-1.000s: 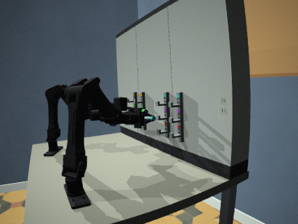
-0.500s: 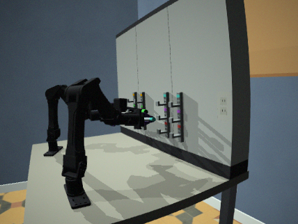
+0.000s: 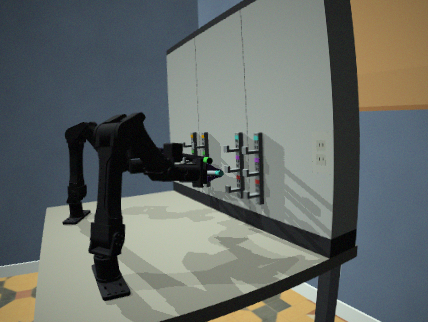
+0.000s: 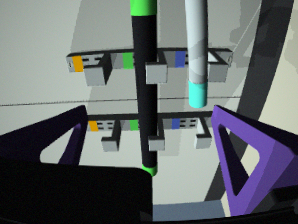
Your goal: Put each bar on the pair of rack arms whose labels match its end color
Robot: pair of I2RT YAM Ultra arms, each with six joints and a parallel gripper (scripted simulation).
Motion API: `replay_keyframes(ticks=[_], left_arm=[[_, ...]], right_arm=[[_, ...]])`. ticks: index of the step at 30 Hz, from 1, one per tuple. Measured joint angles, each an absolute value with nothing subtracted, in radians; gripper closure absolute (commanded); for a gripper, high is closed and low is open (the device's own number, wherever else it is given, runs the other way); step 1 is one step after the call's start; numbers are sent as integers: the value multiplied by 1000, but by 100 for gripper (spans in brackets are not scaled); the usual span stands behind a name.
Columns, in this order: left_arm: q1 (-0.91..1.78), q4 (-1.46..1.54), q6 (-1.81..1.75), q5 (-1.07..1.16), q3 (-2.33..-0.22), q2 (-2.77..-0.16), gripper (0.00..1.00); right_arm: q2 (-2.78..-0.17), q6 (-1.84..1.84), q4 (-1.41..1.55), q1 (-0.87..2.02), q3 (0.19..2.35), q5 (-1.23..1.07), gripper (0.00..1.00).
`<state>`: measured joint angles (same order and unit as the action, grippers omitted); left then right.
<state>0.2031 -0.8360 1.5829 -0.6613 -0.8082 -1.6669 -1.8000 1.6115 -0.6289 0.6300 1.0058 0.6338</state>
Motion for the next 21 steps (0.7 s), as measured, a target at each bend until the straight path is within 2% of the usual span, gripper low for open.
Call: replay_keyframes(ticks=[21], left_arm=[[197,-837,1583,-651,-799,-1659,0]], right_arm=[[-1803,1612,-640,630,1002,633,100]])
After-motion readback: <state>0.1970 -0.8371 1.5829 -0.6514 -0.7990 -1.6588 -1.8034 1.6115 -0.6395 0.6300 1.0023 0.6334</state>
